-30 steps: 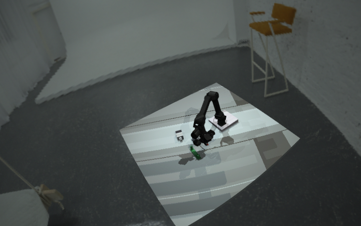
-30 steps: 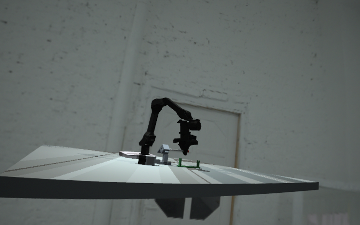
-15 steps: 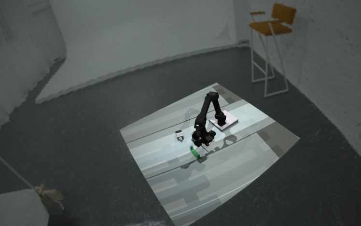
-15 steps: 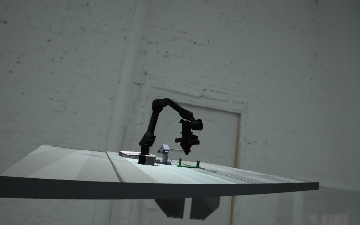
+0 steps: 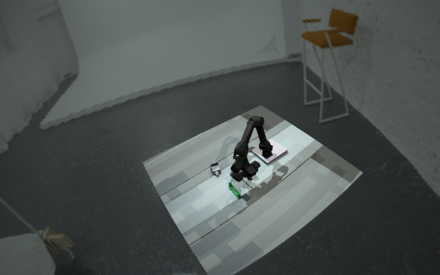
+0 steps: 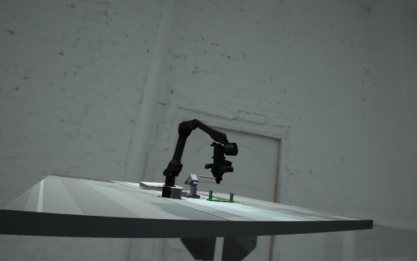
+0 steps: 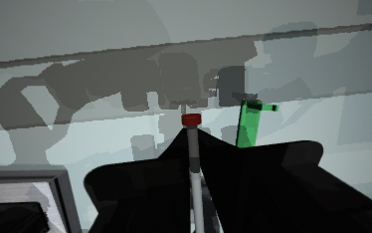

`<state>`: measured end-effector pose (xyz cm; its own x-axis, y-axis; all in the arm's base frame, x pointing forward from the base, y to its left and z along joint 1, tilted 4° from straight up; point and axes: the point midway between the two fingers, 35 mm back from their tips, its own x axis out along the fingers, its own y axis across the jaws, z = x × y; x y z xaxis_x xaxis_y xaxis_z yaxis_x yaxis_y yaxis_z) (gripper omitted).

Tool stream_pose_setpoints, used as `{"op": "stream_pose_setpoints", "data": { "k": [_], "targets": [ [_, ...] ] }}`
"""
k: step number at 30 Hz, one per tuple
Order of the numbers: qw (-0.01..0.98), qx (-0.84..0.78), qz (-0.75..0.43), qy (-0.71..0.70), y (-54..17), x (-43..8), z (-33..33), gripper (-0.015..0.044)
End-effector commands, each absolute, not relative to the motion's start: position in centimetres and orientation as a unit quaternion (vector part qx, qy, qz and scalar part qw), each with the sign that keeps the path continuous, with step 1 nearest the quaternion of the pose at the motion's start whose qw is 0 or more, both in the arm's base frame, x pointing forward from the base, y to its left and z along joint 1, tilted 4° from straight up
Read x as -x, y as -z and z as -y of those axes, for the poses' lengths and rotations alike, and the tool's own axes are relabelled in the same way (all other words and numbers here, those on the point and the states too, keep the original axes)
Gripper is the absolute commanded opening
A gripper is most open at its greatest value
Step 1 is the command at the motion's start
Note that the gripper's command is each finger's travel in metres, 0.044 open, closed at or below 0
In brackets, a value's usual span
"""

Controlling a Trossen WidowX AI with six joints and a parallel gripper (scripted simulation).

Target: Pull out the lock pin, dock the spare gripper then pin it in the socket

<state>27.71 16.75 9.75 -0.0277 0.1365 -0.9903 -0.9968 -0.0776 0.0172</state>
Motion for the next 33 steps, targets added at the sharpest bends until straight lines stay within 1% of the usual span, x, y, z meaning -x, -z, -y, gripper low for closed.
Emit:
{"op": "stream_pose_setpoints", "data": {
  "k": [1,8,33],
  "targets": [
    [0.508,0.477,-0.451,-0.558,-9.7,-27.7,-16.8,0.0000],
    [0.509,0.477,-0.451,-0.557,-9.8,-27.9,-16.9,0.0000],
    [0.534,0.460,-0.465,-0.536,-11.3,-34.6,-20.7,0.0000]
  ]
}}
